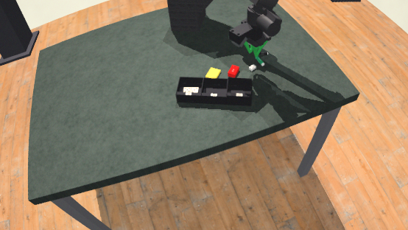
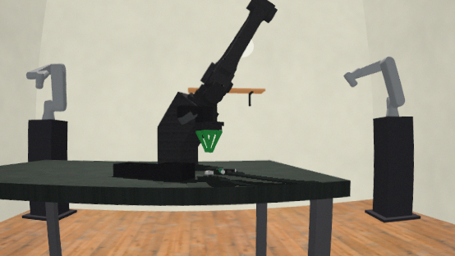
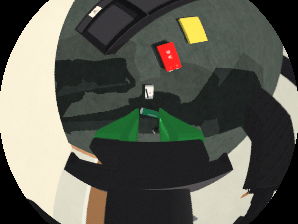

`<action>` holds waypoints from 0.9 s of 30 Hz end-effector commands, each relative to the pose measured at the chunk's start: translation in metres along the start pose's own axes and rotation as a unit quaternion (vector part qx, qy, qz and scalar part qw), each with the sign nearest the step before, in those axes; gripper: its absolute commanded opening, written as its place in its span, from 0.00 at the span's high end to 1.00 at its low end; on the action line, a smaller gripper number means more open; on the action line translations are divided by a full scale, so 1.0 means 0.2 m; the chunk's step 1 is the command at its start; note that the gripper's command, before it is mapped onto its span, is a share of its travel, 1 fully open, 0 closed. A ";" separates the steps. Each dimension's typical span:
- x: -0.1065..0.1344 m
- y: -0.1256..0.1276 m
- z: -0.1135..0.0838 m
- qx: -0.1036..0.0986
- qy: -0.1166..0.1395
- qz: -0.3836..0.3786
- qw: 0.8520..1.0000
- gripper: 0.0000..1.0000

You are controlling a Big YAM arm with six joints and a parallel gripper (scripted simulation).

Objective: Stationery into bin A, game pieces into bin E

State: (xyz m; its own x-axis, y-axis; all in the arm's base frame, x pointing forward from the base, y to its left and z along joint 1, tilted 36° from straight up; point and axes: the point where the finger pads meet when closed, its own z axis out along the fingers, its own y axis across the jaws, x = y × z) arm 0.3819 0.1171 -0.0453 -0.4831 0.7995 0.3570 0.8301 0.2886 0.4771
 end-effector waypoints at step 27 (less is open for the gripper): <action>-0.02 0.09 0.28 -0.015 -0.006 0.000 1.000 0.72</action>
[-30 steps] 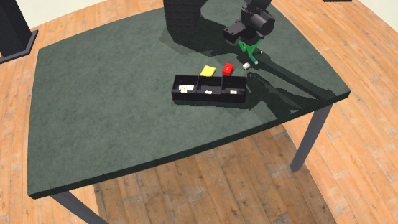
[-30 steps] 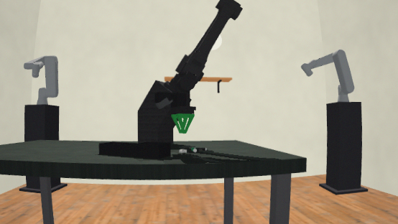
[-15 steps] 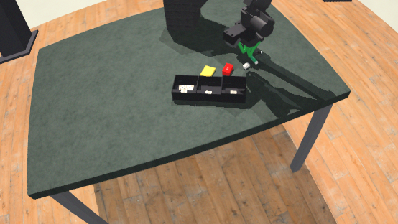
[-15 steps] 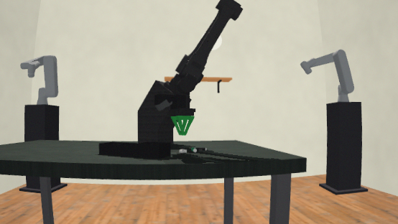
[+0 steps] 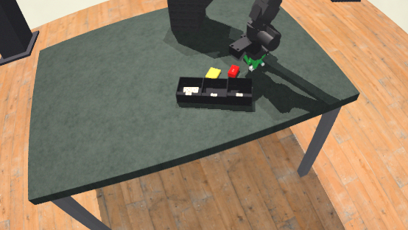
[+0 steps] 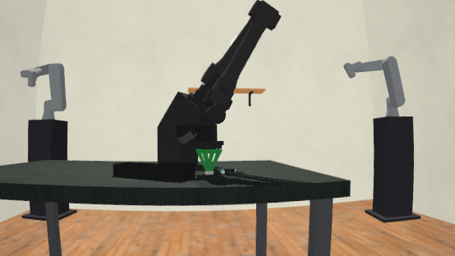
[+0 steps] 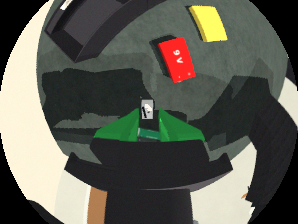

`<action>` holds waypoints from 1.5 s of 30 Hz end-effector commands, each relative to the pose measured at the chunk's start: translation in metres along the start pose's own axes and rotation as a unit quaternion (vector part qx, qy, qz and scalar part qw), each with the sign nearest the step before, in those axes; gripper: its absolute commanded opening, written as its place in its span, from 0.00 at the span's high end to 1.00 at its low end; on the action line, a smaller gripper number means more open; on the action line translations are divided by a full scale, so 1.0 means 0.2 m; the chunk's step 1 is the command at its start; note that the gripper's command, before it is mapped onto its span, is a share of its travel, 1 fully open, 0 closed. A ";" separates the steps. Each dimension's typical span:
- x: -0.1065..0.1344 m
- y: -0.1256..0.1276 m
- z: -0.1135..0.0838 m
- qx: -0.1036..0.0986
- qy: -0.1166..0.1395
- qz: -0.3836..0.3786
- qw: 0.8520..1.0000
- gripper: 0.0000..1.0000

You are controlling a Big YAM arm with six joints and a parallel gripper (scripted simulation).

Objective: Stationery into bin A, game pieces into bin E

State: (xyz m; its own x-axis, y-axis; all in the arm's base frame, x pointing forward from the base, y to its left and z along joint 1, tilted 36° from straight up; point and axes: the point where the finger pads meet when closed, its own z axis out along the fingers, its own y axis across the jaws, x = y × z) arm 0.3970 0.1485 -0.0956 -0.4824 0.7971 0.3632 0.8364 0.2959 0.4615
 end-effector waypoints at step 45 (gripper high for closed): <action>-0.01 0.03 0.04 -0.012 -0.006 0.000 1.000 0.91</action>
